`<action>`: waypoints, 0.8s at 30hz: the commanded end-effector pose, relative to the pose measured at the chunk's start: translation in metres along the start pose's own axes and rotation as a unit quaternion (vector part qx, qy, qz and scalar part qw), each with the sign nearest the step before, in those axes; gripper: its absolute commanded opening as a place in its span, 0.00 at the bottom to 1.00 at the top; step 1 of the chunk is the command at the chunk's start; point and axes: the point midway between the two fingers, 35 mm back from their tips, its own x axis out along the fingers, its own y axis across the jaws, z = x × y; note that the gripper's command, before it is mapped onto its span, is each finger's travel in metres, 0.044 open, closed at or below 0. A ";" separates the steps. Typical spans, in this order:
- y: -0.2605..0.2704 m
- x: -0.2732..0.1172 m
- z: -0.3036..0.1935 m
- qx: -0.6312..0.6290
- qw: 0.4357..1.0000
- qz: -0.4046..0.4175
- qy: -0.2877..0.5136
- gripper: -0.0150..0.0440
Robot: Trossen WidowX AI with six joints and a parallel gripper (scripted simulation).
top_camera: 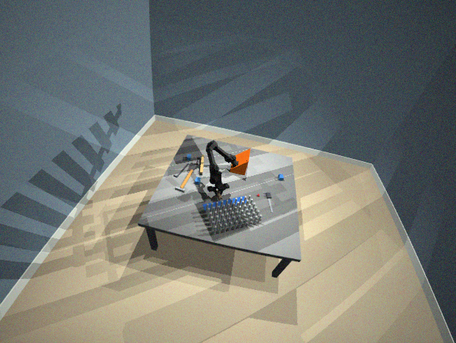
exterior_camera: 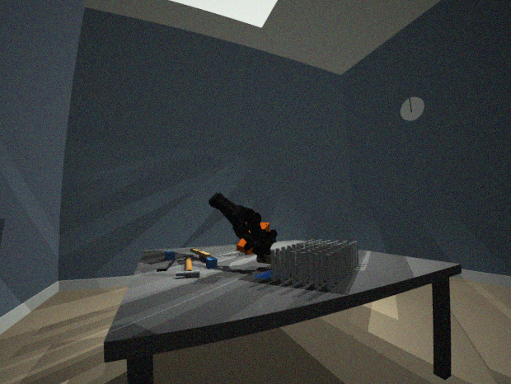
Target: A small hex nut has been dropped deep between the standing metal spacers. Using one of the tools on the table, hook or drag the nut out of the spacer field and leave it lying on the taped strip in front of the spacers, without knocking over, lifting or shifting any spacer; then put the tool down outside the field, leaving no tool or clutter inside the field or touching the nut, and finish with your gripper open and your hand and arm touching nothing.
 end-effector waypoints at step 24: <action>-0.007 0.005 0.011 0.001 1.000 -0.002 0.000 0.25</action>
